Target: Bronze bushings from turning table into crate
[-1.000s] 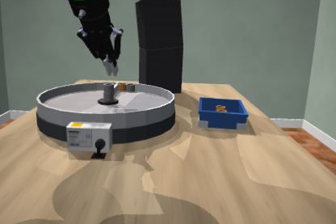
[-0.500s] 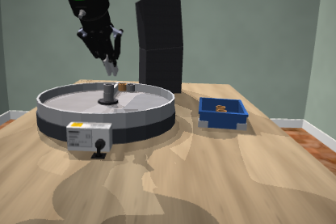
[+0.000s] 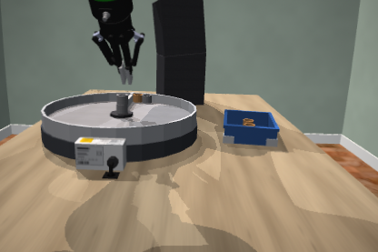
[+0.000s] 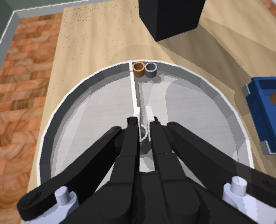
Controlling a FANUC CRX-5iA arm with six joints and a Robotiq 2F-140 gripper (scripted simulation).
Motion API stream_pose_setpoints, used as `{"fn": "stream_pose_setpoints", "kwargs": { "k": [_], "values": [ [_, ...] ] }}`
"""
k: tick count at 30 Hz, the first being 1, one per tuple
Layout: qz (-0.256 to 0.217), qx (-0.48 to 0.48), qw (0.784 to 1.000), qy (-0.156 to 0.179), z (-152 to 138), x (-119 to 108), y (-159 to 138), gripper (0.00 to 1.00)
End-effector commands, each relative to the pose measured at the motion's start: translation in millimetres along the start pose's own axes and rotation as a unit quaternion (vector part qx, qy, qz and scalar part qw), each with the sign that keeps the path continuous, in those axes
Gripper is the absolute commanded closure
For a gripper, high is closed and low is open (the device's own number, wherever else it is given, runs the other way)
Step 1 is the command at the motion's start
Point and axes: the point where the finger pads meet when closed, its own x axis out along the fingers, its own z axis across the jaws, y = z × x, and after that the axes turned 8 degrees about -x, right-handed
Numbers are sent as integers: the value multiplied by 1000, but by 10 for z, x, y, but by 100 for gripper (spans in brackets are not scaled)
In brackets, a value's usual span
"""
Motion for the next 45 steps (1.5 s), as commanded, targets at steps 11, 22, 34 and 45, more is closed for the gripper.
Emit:
{"fn": "stream_pose_setpoints", "kwargs": {
  "k": [11,22,34,45],
  "values": [
    [24,-244,948,203,106,420,483,94],
    [48,-432,827,357,206,808,931,94],
    [62,-588,641,490,288,1120,1293,94],
    [63,-605,612,506,300,1162,1341,94]
  ]
}}
